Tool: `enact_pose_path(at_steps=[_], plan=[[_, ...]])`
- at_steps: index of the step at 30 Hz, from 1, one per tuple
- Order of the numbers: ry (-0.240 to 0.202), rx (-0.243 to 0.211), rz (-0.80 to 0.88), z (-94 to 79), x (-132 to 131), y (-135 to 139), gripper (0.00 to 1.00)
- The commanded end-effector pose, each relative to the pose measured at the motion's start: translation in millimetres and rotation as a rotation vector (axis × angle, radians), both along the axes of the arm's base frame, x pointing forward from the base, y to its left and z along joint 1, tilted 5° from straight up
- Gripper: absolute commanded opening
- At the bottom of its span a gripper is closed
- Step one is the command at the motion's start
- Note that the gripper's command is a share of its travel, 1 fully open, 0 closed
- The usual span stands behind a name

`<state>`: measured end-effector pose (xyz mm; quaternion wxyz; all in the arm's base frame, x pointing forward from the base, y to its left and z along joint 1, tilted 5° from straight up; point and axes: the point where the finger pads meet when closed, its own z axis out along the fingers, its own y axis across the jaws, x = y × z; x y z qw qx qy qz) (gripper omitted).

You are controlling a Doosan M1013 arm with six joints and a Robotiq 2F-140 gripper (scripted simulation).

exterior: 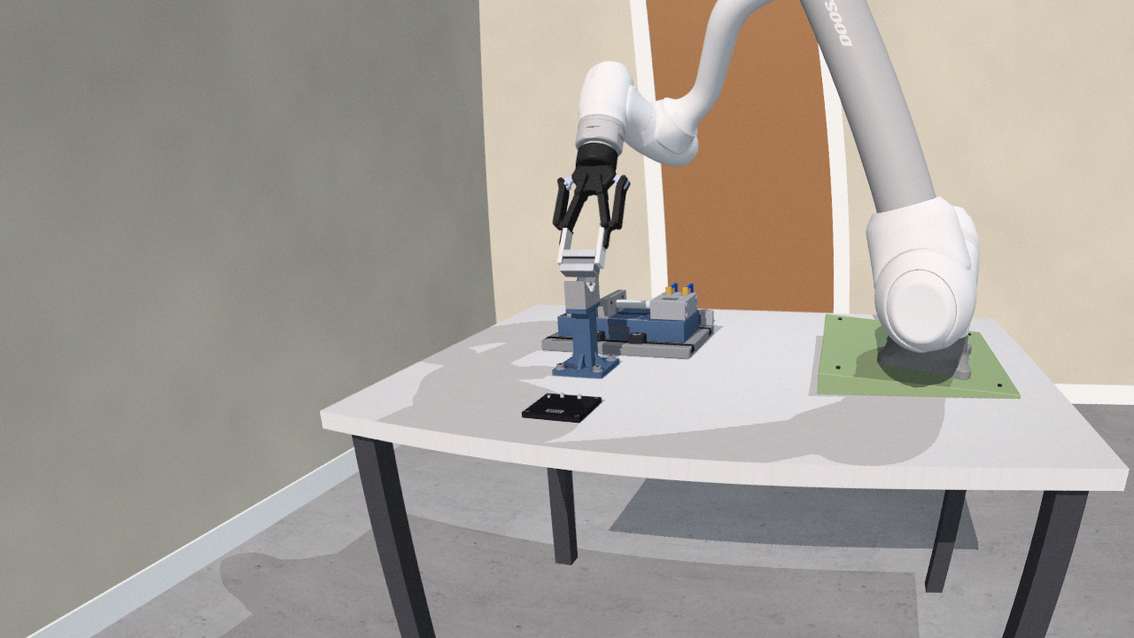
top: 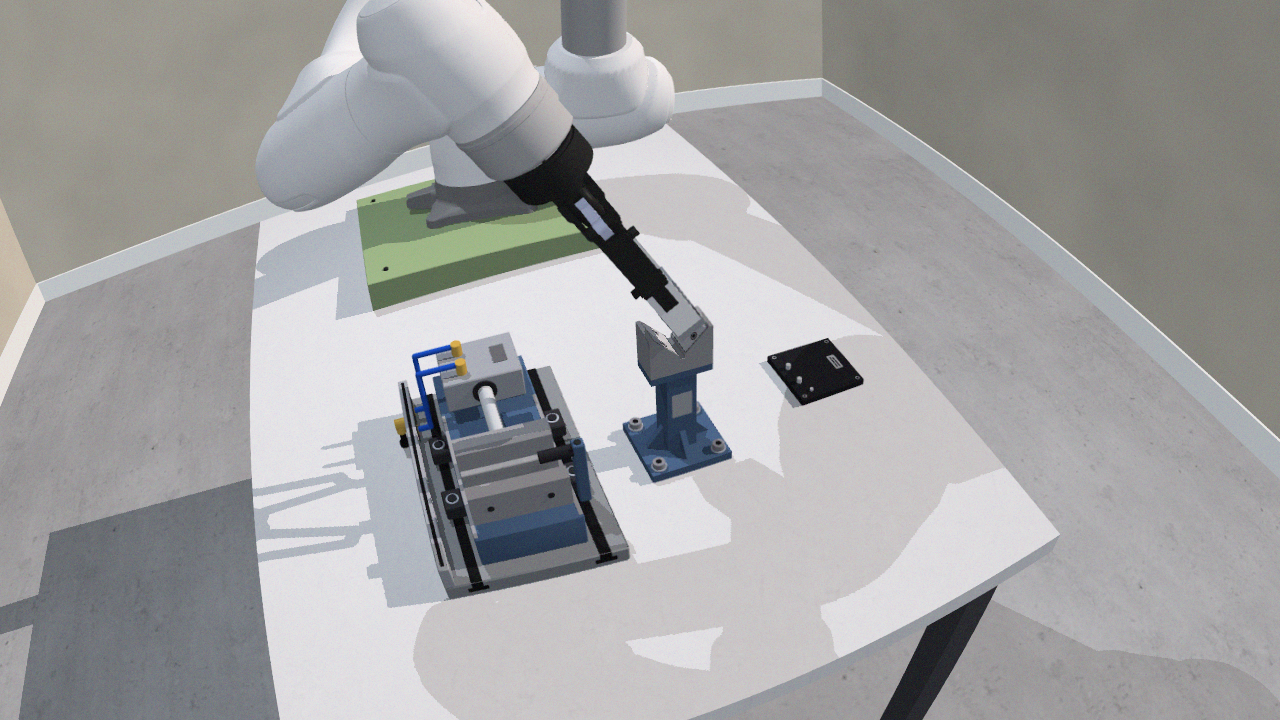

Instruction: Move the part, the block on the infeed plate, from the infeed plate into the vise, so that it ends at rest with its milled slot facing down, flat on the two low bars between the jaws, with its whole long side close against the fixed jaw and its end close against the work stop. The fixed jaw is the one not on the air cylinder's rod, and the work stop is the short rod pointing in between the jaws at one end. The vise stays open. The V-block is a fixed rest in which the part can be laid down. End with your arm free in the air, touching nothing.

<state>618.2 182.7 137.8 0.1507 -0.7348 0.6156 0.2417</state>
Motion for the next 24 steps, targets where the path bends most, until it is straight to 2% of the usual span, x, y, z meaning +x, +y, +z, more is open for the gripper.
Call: enact_pose_path(at_steps=[1, 4, 6, 21, 24], plan=[[-0.008, -0.047, 0.003, 0.6, -0.3, 1.0, 0.0], [-0.015, -0.082, 0.006, 1.0, -0.5, 1.8, 0.0], [-0.015, -0.082, 0.006, 1.0, -0.5, 1.8, 0.0], [-0.05, -0.253, 0.02, 2.8, -1.2, 5.9, 0.0], [-0.052, -0.264, 0.02, 2.8, -1.2, 6.2, 0.0]])
